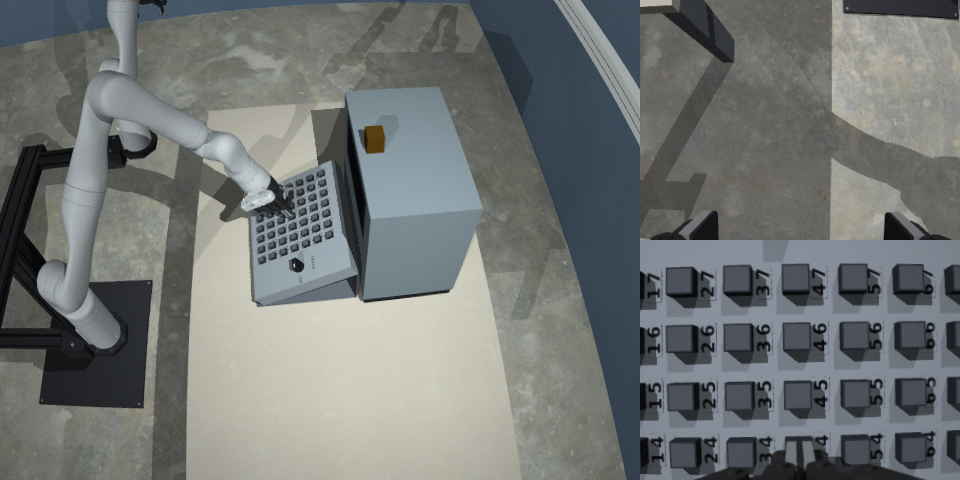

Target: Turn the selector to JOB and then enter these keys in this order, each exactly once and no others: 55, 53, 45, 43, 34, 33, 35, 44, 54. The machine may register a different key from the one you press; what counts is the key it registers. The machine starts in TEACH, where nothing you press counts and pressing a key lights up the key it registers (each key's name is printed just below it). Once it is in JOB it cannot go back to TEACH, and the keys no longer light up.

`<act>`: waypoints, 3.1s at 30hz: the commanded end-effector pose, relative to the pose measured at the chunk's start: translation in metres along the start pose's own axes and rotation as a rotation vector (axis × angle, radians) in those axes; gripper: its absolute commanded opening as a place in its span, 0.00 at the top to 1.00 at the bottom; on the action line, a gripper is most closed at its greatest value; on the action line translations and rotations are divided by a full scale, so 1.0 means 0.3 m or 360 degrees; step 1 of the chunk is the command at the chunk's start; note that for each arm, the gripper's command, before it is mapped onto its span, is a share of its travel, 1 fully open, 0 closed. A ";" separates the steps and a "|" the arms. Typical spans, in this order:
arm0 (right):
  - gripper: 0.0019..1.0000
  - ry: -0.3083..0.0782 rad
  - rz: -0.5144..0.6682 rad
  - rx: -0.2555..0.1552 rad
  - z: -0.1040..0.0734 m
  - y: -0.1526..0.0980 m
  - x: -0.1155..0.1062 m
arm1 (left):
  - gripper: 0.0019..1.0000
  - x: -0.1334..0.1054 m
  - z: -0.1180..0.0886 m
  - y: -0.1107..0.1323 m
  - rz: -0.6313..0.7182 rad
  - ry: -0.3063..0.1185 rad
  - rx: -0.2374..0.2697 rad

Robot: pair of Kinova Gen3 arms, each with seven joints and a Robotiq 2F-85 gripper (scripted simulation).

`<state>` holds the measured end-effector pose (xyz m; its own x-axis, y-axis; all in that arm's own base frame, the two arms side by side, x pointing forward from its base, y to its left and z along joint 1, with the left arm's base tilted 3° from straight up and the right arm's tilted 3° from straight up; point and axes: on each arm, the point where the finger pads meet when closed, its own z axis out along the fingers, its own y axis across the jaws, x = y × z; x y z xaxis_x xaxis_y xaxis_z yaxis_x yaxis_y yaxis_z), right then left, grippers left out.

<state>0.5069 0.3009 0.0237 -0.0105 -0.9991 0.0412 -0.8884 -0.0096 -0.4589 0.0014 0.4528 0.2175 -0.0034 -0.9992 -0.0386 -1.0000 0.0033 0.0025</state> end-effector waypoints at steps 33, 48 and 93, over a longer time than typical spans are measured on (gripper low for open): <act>0.90 -0.0002 0.0001 0.0002 0.008 -0.003 -0.001 | 0.00 -0.001 -0.002 0.000 0.0000 -0.0003 0.0000; 0.90 -0.0002 0.0001 0.0002 0.024 -0.003 -0.001 | 0.00 -0.001 -0.002 0.000 0.0000 -0.0003 0.0000; 0.90 -0.0002 0.0001 0.0002 0.032 -0.003 -0.001 | 0.00 -0.001 -0.002 0.000 0.0000 -0.0003 0.0000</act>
<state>0.5116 0.3005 0.0146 -0.0105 -0.9991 0.0412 -0.8884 -0.0096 -0.4589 0.0014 0.4528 0.2175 -0.0034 -0.9992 -0.0386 -1.0000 0.0033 0.0025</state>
